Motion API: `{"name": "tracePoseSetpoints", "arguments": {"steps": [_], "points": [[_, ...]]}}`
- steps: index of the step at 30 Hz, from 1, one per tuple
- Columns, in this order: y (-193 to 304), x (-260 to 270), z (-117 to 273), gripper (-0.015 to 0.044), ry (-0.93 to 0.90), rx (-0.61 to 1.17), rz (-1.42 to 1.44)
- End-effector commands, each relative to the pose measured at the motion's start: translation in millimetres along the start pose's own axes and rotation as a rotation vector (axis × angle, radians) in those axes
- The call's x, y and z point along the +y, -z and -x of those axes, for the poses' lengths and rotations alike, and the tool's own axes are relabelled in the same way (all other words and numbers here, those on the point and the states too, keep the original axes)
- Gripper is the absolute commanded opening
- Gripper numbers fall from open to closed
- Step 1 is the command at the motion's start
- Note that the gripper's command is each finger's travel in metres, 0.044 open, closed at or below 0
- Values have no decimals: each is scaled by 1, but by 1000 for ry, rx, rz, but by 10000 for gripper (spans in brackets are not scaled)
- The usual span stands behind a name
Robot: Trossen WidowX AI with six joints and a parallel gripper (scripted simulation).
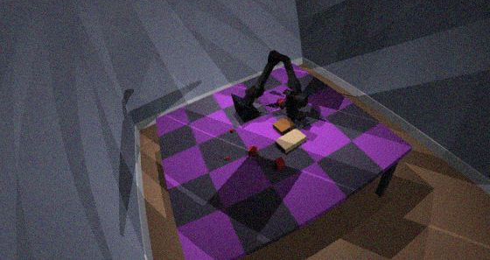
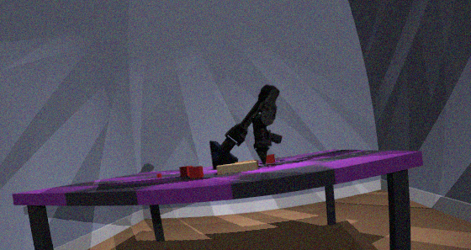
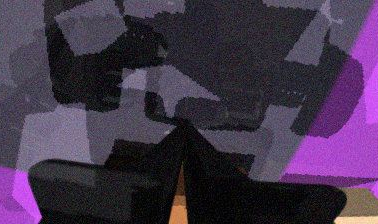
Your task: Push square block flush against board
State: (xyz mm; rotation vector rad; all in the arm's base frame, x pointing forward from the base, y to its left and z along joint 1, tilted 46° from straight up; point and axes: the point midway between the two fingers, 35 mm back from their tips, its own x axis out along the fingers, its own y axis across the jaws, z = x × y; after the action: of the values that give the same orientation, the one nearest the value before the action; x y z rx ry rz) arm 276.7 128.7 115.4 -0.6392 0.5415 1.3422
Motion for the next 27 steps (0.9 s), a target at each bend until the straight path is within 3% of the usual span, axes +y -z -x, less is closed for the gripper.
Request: {"name": "tracePoseSetpoints", "arguments": {"steps": [1, 27], "points": [[3, 1, -1, 0, -2, 4, -6], [22, 0, -2, 0, -3, 7, -6]]}}
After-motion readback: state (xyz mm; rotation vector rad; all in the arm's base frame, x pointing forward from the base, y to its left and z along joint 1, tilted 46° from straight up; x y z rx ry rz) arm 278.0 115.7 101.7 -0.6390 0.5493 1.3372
